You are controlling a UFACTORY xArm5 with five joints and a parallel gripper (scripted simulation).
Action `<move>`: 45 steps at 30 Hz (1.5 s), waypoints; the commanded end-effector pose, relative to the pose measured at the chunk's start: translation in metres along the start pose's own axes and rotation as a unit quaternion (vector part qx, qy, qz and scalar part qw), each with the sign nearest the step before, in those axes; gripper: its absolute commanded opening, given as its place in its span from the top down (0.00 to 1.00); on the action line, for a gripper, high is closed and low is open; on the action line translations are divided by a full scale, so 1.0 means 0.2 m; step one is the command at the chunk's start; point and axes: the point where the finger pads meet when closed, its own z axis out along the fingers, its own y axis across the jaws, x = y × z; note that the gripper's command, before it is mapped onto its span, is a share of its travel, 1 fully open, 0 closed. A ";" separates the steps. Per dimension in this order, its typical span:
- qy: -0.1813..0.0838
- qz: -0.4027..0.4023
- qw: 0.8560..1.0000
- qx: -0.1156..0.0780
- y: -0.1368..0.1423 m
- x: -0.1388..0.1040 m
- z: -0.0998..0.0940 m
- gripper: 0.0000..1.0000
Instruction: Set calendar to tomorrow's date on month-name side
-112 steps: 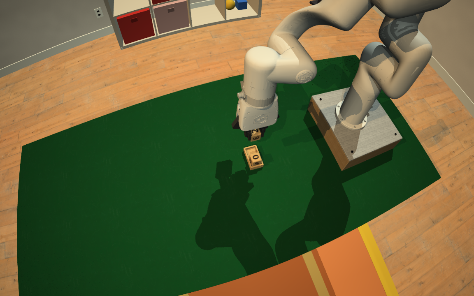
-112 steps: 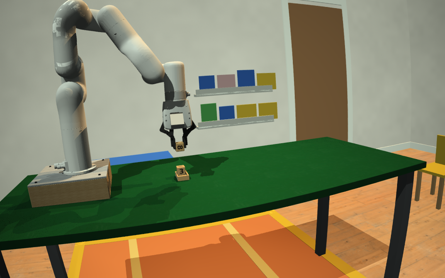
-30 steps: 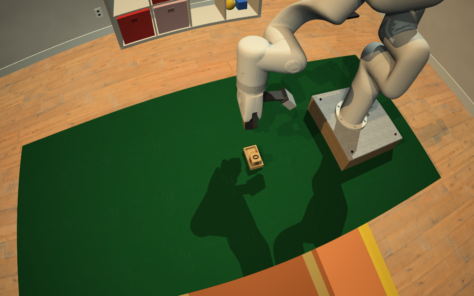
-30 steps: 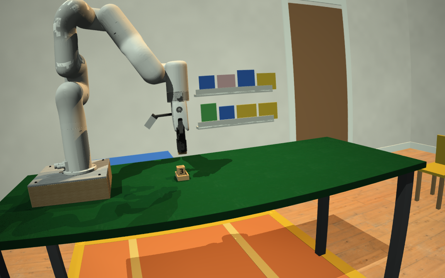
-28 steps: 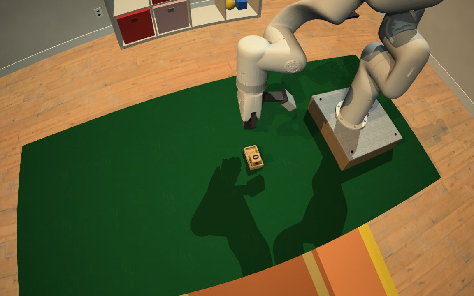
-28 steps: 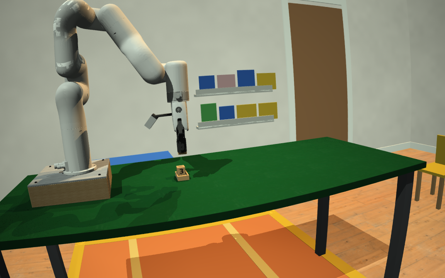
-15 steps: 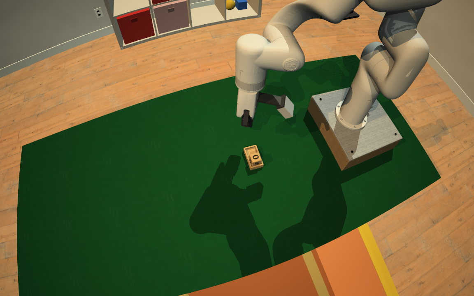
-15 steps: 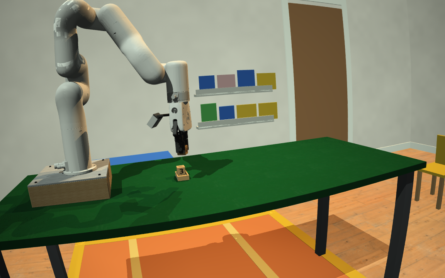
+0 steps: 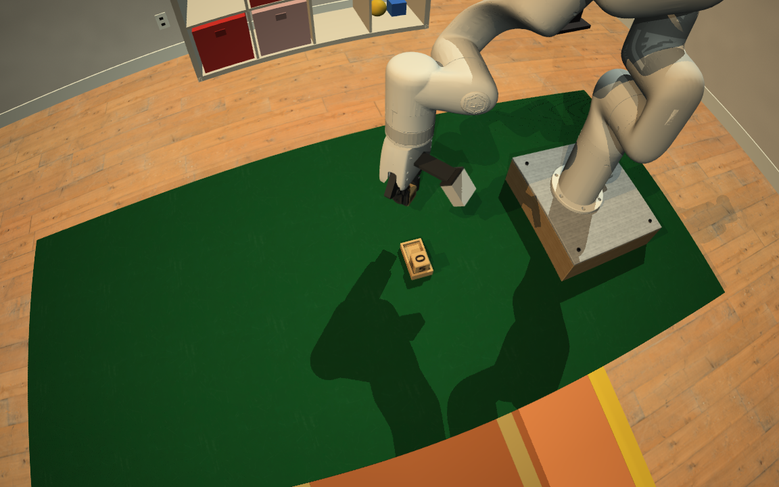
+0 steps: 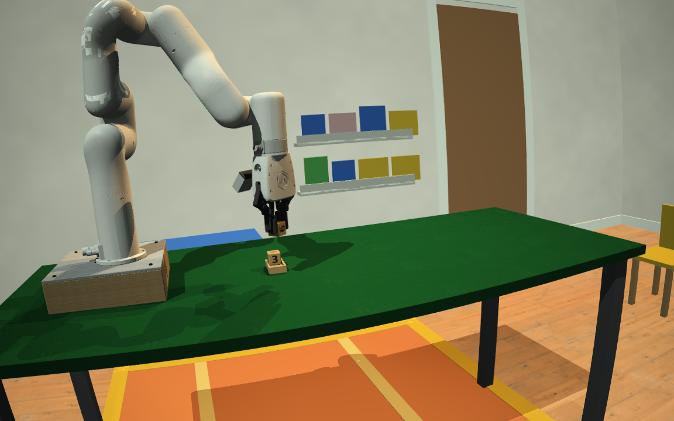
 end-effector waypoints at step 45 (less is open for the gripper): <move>-0.001 0.463 0.886 -0.002 -0.09 -0.09 0.01 0.73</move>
